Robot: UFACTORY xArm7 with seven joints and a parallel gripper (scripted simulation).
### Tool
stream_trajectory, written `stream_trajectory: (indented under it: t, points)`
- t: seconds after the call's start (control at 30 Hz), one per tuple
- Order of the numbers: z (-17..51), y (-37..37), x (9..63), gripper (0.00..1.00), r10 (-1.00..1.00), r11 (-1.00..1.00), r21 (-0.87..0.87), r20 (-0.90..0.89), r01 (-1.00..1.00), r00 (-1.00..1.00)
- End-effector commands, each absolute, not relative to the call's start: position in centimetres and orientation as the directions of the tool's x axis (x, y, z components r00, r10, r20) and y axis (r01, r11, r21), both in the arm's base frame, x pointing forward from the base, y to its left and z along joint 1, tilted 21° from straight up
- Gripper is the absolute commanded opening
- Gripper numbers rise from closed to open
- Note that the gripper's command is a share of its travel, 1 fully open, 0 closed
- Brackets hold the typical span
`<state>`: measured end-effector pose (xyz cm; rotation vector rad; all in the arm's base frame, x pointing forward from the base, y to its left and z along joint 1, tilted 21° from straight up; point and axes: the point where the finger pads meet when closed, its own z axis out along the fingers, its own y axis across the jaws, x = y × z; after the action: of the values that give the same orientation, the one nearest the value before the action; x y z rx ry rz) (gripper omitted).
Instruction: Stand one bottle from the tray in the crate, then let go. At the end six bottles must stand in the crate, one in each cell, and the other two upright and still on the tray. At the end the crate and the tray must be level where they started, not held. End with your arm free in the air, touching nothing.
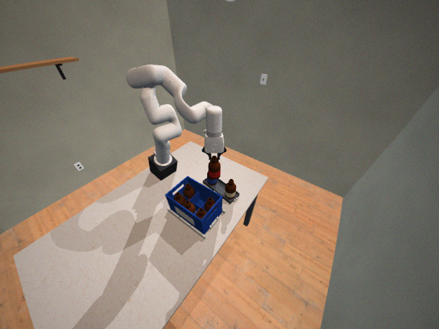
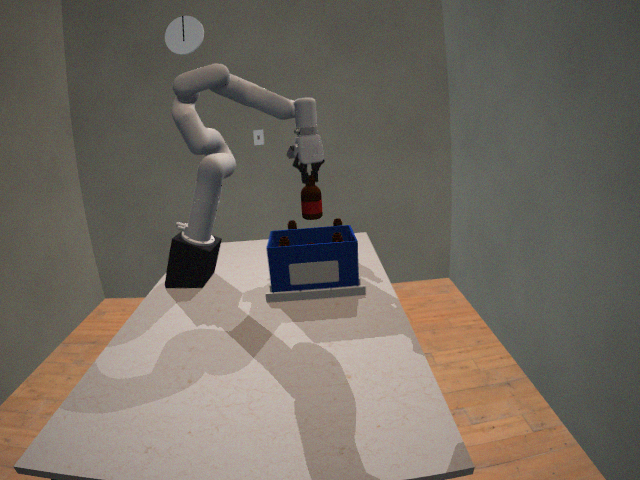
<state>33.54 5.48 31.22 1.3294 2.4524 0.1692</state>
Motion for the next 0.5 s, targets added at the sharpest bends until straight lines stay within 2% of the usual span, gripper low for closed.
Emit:
stream_trajectory:
  t: [0.0, 0.47]
  points:
    - [31.4, 4.7, 33.5, 0.0, 0.83, 0.554, 0.268, -0.244, 0.788, -0.501]
    - [31.4, 1.8, 33.0, 0.0, 0.83, 0.554, 0.268, -0.244, 0.788, -0.501]
